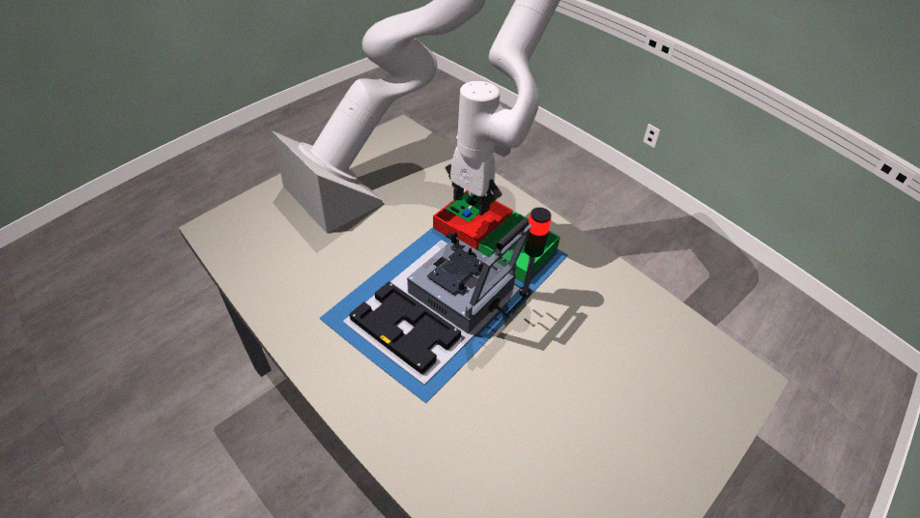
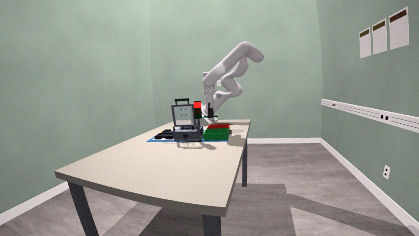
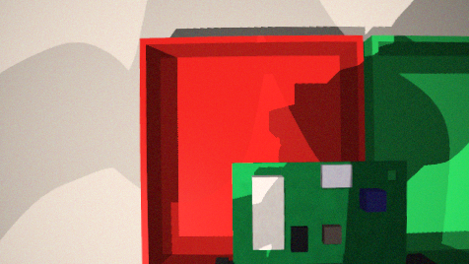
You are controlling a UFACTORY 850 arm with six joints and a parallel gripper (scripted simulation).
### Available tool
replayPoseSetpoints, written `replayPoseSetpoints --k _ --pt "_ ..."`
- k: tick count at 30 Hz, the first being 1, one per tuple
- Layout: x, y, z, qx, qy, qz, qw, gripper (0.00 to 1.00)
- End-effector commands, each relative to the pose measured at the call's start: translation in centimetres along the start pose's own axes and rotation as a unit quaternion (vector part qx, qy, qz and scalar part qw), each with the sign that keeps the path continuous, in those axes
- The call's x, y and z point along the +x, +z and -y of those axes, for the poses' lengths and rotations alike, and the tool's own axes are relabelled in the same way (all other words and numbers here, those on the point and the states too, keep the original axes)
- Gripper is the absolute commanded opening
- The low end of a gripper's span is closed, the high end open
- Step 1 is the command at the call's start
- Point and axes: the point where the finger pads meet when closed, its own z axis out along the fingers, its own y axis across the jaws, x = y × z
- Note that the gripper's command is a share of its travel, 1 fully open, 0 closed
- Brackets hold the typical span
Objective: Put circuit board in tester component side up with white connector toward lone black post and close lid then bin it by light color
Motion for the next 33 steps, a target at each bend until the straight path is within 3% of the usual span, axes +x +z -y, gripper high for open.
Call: replayPoseSetpoints --k 1,12,33 --pt "2.5 0.7 1.1 -0.002 0.000 0.001 1.000 0.79" --pt "4.9 1.4 2.4 -0.002 0.000 0.001 1.000 0.79" --pt "5.0 1.8 2.5 -0.002 0.000 0.001 1.000 0.79"
